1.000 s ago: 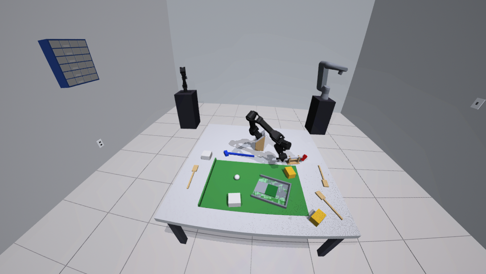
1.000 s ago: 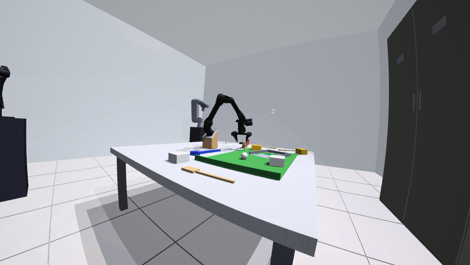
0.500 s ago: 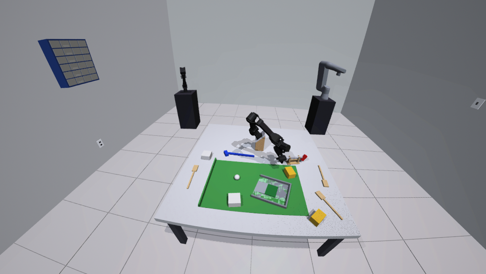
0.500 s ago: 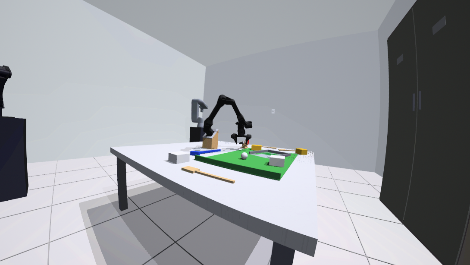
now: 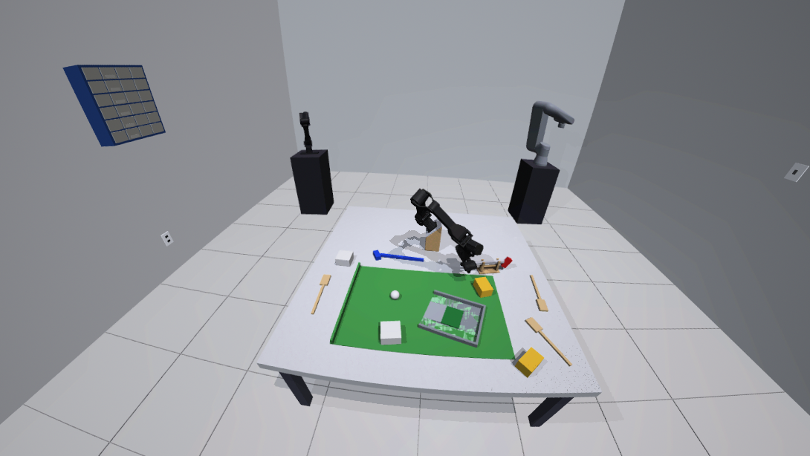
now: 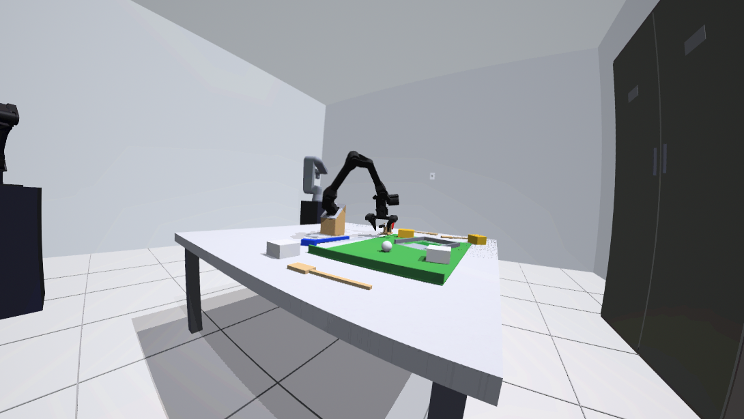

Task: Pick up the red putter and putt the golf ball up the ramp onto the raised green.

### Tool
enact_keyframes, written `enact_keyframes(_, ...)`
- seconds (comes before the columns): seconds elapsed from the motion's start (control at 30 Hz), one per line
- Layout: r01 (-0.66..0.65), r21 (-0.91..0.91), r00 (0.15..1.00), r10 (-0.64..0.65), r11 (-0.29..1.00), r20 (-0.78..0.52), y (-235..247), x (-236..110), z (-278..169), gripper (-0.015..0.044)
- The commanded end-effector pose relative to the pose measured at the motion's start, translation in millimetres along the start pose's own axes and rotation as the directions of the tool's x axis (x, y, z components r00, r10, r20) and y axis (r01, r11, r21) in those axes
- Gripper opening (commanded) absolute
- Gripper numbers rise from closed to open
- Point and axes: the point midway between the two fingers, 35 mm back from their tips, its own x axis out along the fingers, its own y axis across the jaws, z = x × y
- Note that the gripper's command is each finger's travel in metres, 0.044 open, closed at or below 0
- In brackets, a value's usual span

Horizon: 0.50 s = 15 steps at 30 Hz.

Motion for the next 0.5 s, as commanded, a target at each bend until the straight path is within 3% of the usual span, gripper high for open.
enact_keyframes(0.0, 0.001, 0.000, 1.000, -0.001, 1.000, 0.001, -0.5, -0.5, 0.3, 0.0282)
enact_keyframes(0.33, 0.001, 0.000, 1.000, -0.001, 1.000, 0.001, -0.5, -0.5, 0.3, 0.0020)
enact_keyframes(0.47, 0.001, 0.000, 1.000, -0.001, 1.000, 0.001, -0.5, -0.5, 0.3, 0.0000)
